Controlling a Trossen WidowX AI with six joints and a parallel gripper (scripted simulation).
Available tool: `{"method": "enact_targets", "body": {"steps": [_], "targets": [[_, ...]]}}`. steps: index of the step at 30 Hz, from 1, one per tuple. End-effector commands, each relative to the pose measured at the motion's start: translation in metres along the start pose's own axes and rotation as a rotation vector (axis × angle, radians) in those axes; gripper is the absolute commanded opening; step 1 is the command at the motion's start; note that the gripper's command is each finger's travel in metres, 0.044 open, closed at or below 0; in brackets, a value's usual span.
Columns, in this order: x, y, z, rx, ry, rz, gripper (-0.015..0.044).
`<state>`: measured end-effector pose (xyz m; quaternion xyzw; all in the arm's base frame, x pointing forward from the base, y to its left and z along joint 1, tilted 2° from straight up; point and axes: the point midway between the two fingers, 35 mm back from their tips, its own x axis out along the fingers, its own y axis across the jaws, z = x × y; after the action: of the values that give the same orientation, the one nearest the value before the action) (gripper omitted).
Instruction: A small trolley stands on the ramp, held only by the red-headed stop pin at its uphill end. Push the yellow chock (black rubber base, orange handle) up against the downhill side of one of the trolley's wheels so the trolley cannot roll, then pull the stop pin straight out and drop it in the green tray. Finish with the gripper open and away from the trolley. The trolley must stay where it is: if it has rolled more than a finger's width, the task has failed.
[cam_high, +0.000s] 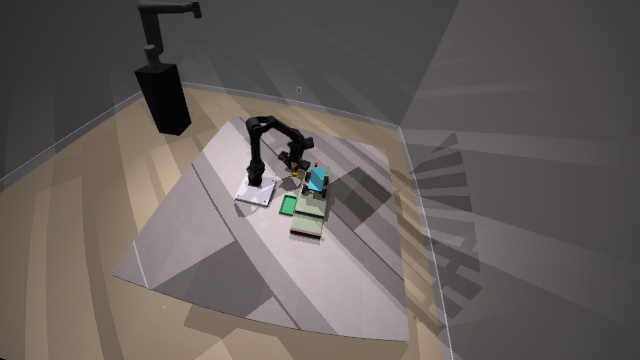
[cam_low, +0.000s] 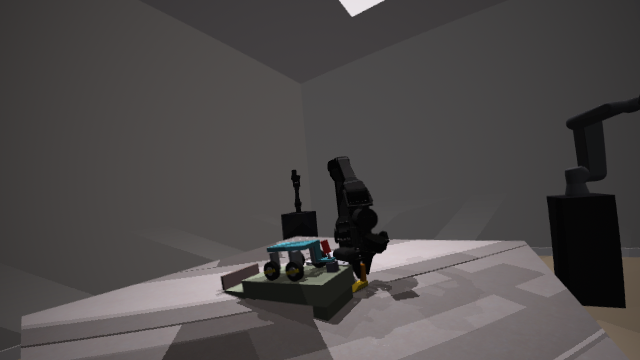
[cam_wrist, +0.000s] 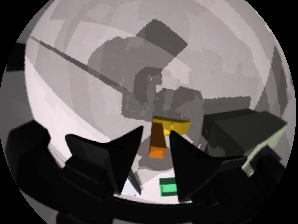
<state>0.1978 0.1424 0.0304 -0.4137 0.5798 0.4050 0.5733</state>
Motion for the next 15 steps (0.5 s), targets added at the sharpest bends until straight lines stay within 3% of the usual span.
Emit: {"method": "enact_targets", "body": {"steps": [1, 3, 10, 15], "targets": [[-0.001, 0.000, 0.000, 0.000, -0.001, -0.001, 0.0111], [-0.001, 0.000, 0.000, 0.000, -0.001, -0.001, 0.0059], [-0.001, 0.000, 0.000, 0.000, -0.001, -0.001, 0.0000], [-0.021, 0.001, -0.001, 0.001, 0.006, 0.001, 0.0000]]}}
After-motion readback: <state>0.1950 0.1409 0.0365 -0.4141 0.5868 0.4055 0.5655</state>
